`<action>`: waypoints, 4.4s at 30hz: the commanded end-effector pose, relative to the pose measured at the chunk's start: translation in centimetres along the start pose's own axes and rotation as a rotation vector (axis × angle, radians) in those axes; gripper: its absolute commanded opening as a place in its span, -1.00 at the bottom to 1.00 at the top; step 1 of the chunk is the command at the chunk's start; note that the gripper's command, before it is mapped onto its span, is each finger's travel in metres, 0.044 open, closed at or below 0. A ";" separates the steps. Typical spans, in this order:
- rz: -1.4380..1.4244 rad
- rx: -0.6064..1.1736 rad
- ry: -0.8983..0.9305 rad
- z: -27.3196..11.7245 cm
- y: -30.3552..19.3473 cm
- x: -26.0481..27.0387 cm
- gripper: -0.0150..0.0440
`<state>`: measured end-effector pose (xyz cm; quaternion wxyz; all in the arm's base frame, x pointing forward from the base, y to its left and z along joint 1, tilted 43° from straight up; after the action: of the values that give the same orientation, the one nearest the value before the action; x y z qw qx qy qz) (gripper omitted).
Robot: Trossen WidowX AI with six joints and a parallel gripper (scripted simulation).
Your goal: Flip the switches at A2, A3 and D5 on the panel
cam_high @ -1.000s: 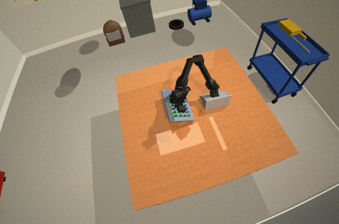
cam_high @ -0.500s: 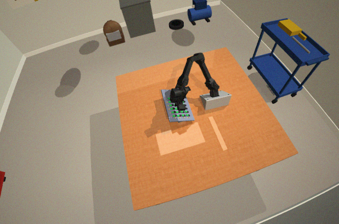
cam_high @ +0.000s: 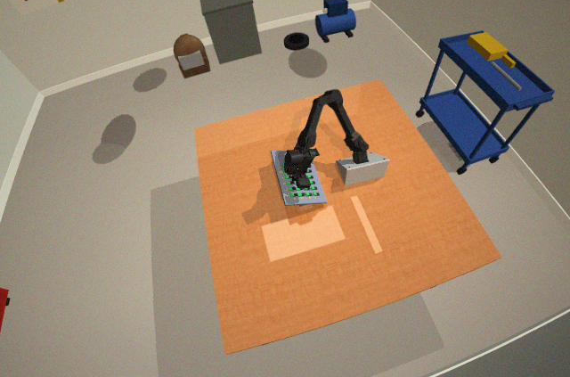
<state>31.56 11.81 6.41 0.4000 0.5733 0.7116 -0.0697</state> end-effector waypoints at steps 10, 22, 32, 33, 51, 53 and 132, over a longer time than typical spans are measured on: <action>-0.007 0.003 -0.003 1.0 -0.1 0.0 -0.49; -0.007 0.003 -0.003 1.0 -0.1 0.0 -0.49; -0.007 0.003 -0.003 1.1 -0.1 0.0 -0.49; -0.007 0.003 -0.003 1.1 -0.1 0.0 -0.49; -0.007 0.003 -0.003 1.4 -0.2 0.0 -0.49; -0.007 0.003 -0.003 1.4 -0.2 0.0 -0.49; -0.014 0.009 -0.007 0.7 -11.8 -7.6 -0.49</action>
<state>21.79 1.76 6.84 0.4021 0.5712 0.7113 -0.0777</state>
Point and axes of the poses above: the point midway between the two fingers, 35 mm back from their tips, its own z axis out along the fingers, its own x axis across the jaws, y = z × x, the point moved 6 cm from there along -z, back along the fingers, and after that the axes turned 3 degrees about z, right-handed, at the moved point
